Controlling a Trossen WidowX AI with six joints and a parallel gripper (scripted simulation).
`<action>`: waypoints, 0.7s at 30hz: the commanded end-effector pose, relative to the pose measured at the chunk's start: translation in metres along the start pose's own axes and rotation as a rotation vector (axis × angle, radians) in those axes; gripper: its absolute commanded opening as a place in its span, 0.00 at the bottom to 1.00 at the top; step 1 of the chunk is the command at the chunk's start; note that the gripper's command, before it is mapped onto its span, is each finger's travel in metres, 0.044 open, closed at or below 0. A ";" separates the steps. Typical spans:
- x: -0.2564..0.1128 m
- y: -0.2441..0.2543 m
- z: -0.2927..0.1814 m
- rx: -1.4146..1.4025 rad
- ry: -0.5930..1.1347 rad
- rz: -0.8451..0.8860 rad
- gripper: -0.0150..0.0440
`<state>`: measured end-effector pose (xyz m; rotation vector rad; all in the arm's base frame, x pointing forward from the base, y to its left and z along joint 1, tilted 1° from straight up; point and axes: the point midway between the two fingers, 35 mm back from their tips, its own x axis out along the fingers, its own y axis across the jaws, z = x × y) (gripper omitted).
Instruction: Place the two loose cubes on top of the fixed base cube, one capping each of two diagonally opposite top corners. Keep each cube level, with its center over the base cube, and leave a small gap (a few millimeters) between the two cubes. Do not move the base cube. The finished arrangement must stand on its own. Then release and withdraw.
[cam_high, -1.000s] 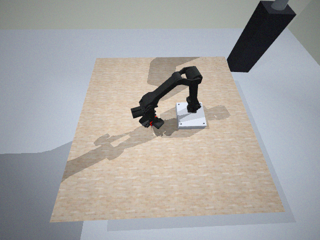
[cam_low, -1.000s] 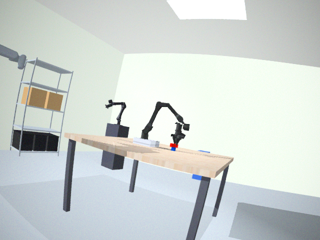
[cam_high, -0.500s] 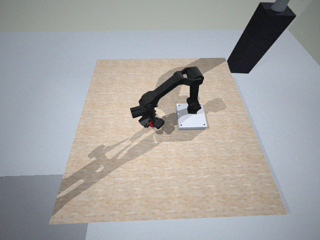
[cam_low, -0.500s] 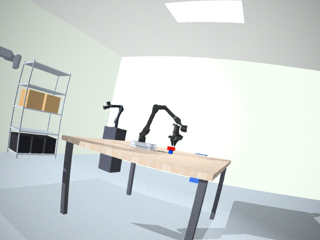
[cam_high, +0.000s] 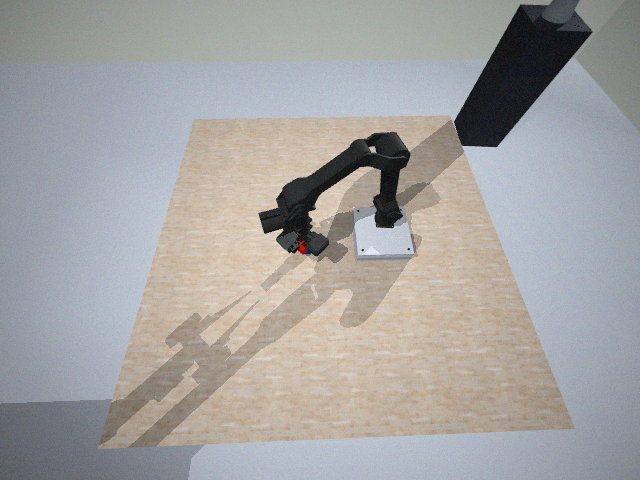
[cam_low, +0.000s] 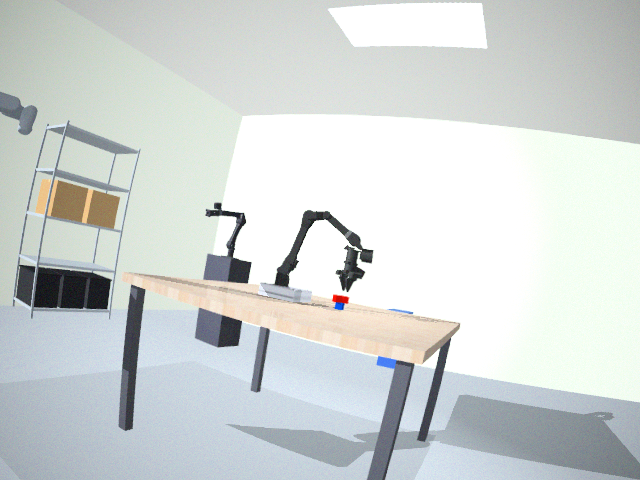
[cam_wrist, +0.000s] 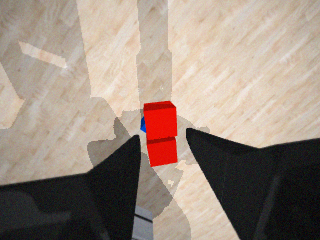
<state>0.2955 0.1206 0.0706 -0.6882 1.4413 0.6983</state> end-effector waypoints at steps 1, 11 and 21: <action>-0.008 -0.001 0.001 -0.001 -0.009 -0.005 0.60; -0.020 -0.001 0.001 -0.001 -0.009 -0.005 0.60; -0.029 -0.001 0.001 -0.001 -0.009 -0.005 0.60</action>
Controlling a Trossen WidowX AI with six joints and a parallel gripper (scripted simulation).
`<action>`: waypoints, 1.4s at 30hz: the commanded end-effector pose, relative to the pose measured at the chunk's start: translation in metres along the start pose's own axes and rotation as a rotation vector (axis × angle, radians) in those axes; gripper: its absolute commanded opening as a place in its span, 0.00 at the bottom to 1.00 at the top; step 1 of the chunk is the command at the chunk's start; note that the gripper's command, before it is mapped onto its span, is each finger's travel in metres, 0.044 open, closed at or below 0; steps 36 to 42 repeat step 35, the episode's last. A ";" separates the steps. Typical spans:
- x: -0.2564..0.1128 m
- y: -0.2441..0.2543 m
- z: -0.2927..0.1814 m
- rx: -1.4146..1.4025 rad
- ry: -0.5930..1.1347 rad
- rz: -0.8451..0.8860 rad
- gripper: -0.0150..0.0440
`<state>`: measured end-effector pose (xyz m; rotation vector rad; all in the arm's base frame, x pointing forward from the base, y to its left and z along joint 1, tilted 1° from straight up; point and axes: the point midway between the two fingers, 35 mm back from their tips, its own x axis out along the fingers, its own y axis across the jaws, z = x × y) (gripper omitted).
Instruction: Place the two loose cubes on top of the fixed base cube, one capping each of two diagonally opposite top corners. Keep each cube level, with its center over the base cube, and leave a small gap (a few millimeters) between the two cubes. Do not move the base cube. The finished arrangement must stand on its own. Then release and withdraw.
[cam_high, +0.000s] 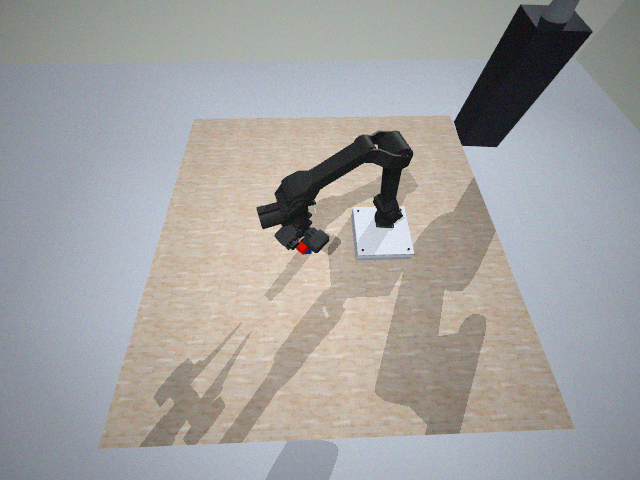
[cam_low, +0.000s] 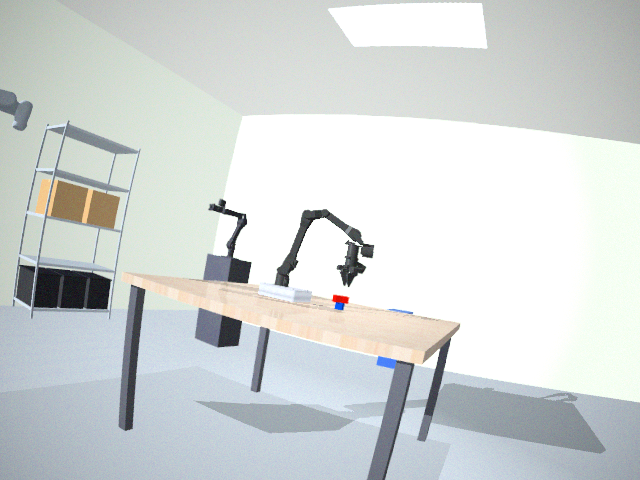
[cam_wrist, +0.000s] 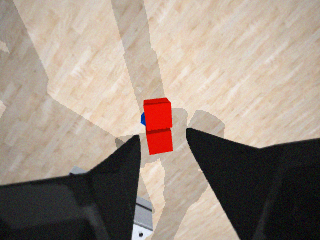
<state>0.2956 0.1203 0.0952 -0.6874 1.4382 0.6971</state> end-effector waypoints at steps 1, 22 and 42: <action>-0.004 -0.001 0.001 -0.002 -0.006 -0.004 0.60; -0.012 0.079 0.027 0.000 0.000 0.008 0.93; -0.013 0.116 0.033 0.001 -0.001 0.011 0.93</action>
